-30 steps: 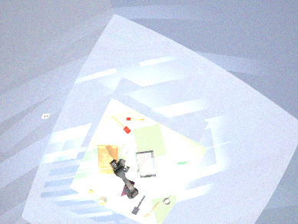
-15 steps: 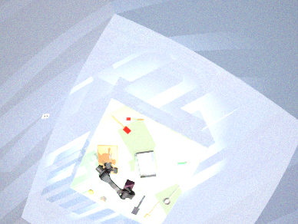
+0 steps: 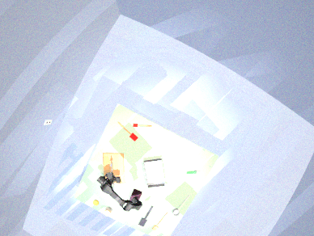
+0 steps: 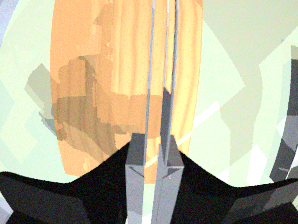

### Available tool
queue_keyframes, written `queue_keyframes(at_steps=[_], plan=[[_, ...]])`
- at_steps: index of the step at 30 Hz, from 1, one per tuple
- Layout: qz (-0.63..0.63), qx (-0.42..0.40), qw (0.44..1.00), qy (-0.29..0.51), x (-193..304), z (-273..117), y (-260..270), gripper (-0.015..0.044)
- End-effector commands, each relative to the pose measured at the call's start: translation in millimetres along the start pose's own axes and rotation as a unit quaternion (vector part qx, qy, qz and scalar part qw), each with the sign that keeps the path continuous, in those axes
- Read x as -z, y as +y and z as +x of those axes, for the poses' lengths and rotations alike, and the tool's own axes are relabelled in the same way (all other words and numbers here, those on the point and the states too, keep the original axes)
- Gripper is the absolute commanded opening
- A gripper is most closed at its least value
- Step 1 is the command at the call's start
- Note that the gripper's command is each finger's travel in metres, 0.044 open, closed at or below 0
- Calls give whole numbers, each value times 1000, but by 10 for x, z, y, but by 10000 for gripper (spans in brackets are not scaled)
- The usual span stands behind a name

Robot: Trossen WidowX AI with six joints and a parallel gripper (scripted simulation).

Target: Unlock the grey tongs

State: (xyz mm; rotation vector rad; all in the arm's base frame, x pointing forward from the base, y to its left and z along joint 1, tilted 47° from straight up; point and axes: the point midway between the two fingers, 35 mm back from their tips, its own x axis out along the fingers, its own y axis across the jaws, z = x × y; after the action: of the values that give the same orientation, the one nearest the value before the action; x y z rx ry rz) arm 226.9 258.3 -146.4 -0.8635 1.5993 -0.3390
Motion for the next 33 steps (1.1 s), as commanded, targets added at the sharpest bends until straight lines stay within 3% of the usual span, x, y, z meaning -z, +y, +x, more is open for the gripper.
queue_keyframes(at_steps=[1,33], plan=[[-10,-3,999,-36,-20,-16,64,-150],[-44,-13,942,-334,-53,-56,351,-150]])
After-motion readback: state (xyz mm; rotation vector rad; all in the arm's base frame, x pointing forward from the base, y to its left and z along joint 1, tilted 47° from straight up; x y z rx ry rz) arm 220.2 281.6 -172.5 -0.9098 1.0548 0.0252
